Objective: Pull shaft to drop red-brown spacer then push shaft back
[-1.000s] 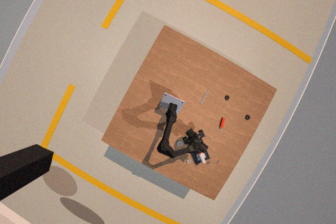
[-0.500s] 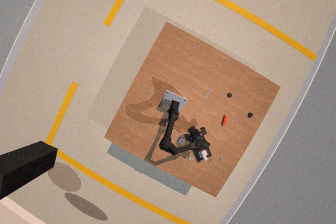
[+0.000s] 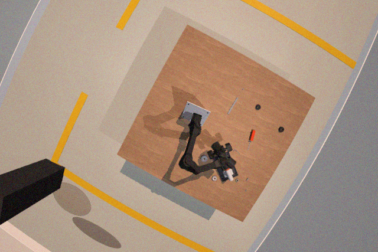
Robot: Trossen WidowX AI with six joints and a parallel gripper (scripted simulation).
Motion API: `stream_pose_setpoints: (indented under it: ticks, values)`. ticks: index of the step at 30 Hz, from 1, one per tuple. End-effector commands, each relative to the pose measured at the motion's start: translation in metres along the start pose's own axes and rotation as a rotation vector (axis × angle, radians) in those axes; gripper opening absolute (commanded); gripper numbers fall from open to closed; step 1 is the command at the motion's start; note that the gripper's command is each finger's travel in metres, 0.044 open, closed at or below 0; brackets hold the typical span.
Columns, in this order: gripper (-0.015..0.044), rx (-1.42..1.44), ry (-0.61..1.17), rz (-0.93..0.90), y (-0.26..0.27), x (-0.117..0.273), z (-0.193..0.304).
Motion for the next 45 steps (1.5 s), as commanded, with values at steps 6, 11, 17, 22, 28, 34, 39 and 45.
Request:
stream_pose_setpoints:
  ticks: [6,11,17,22,28,34,39,45]
  values:
    - [0.0000,-0.002,-0.003,-0.002,0.0006,-0.0004,-0.0025]
    - [0.0000,-0.002,-0.003,-0.002,0.0007,-0.0004,-0.0029]
    - [0.0000,-0.002,-0.003,-0.002,0.0008,-0.0004,-0.0035]
    - [0.0000,-0.002,-0.003,-0.002,0.0009,-0.0004,-0.0040]
    - [0.0000,-0.002,-0.003,-0.002,0.0011,-0.0004,-0.0046]
    - [0.0000,-0.002,-0.004,-0.002,0.0012,-0.0004,-0.0052]
    - [0.0000,-0.002,-0.004,-0.002,0.0013,-0.0004,-0.0057]
    - [0.0000,-0.002,-0.004,-0.002,0.0014,-0.0004,-0.0062]
Point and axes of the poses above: the point midway between the two fingers, 35 mm back from their tips, its own x axis back along the fingers, its own y axis across the jaws, z = x × y, the point moved 4 cm from there along x, back along the fingers, and after that the axes turned 13 degrees about -x, right-handed, at the moved point
